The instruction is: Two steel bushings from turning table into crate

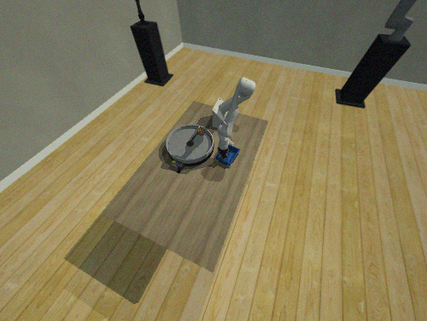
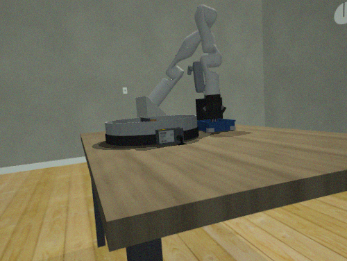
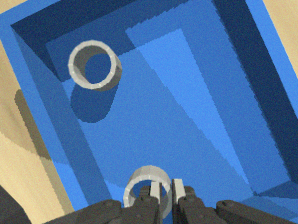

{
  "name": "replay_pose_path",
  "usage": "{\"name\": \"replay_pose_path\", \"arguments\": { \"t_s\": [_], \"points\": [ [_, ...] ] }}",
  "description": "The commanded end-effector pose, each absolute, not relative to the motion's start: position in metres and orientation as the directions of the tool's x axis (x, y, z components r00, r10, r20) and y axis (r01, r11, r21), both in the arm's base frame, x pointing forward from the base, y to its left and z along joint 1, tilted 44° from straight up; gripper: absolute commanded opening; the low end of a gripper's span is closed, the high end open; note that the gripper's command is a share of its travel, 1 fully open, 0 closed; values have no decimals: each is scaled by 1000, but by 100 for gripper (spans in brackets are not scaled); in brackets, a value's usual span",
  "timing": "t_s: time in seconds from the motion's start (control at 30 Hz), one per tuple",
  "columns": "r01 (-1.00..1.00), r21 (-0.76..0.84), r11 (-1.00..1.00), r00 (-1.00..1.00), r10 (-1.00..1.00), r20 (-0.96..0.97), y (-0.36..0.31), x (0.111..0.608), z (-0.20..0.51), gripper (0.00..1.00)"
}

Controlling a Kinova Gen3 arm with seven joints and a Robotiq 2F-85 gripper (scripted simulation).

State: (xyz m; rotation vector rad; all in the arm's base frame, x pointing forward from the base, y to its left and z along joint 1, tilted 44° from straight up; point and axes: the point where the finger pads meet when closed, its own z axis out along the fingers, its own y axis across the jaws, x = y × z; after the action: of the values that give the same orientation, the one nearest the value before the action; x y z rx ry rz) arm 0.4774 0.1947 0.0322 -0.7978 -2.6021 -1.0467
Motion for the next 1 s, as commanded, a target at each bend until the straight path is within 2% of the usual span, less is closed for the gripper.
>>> {"name": "replay_pose_path", "arguments": {
  "t_s": [0.0,0.63,0.67,0.97],
  "points": [
    [563,572,597,-827,403,393,194,478,32,0],
    [563,571,597,-827,402,394,196,478,30,0],
    [563,571,597,-827,402,393,196,478,30,16],
    [563,571,597,-827,402,393,196,478,30,16]
  ]
}}
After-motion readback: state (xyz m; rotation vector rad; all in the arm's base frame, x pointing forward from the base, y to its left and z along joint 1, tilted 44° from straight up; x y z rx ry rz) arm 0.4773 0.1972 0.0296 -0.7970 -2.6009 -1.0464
